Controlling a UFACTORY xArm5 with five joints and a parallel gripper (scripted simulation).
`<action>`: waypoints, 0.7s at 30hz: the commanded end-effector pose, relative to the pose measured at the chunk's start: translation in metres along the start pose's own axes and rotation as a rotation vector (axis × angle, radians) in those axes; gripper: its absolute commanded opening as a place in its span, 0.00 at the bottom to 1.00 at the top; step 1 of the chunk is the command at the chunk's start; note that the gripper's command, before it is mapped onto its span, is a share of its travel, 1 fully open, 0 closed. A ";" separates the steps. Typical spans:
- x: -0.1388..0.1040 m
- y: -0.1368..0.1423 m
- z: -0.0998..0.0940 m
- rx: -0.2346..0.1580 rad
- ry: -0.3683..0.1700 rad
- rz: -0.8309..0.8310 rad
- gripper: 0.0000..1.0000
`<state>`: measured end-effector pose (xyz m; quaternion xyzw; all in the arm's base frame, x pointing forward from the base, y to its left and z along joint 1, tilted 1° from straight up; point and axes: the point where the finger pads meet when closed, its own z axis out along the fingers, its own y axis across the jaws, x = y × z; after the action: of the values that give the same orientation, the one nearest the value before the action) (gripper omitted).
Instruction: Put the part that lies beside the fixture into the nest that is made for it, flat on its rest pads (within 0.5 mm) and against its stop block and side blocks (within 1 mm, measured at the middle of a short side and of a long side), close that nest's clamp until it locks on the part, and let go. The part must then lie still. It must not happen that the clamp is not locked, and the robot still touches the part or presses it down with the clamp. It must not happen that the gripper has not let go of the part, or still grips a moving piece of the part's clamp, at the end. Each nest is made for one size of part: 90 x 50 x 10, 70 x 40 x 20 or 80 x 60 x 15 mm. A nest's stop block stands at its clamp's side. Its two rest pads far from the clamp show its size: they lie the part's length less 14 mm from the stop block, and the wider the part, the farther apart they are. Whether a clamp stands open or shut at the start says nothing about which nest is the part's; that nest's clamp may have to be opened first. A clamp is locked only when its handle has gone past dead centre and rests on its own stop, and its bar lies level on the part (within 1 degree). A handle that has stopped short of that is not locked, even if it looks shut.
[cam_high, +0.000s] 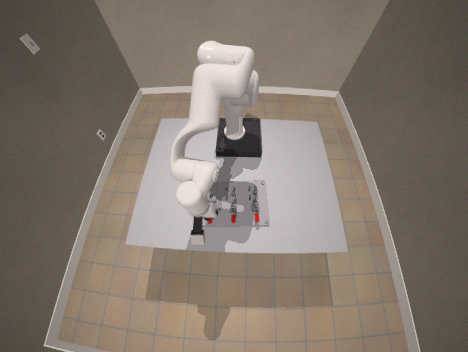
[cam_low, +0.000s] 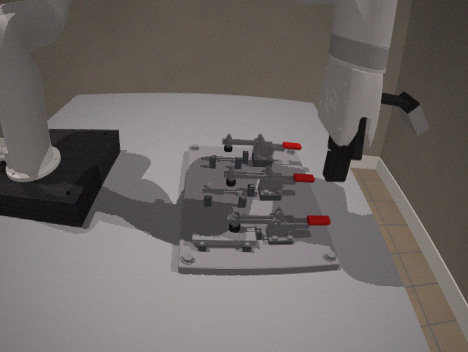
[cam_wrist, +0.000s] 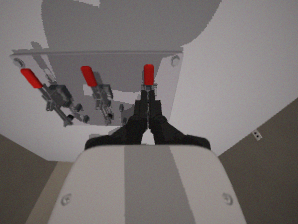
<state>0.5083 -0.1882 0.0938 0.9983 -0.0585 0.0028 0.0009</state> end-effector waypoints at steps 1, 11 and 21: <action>0.001 0.000 -0.002 -0.001 0.004 0.000 0.00; 0.001 0.000 -0.002 -0.001 0.004 0.000 1.00; 0.001 0.000 -0.002 -0.001 0.004 0.000 1.00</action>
<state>0.5083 -0.1882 0.0938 0.9983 -0.0585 0.0028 0.0009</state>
